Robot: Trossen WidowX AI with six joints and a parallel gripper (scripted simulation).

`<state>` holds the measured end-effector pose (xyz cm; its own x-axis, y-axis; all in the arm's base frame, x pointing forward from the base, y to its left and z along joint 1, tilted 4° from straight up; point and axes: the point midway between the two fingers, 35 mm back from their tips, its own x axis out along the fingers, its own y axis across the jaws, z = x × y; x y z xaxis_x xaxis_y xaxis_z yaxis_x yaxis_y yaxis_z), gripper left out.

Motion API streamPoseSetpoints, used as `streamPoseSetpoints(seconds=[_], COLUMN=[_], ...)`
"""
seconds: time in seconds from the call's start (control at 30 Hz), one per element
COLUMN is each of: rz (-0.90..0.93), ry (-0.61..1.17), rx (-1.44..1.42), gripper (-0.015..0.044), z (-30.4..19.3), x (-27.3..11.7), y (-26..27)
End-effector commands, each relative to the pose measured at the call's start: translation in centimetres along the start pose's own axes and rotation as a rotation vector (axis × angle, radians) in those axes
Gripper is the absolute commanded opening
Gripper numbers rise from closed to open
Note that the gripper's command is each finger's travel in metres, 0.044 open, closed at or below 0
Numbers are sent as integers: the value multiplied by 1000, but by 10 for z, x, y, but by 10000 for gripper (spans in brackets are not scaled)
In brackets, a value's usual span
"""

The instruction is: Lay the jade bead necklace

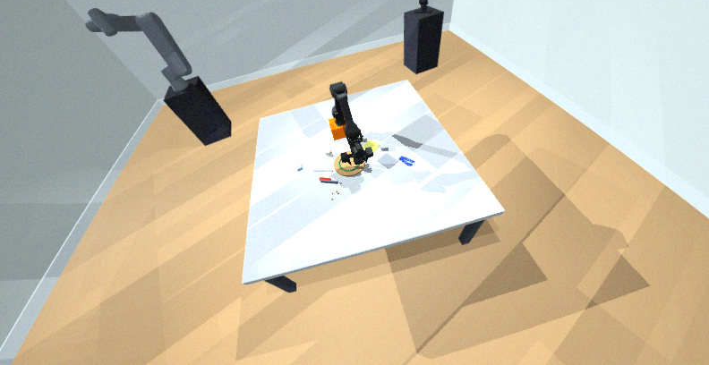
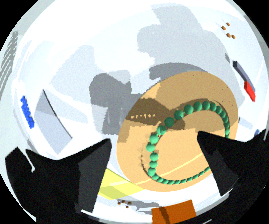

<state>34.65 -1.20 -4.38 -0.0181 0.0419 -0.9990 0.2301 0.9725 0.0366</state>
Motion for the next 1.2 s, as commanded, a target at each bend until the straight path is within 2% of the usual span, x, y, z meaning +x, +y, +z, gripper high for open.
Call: streamPoseSetpoints(seconds=[0.0, 0.23, 0.63, 0.9, 1.17], rz=[4, 4, 4, 4, 4], ry=[1, 1, 5, 5, -11], rx=[2, 2, 76, 76, 70], gripper=[440, 440, 125, 120, 120], z=[0, 0, -48, -48, -44], x=[-1, -1, -32, -15, -19], y=[1, 1, 4, 4, 4])
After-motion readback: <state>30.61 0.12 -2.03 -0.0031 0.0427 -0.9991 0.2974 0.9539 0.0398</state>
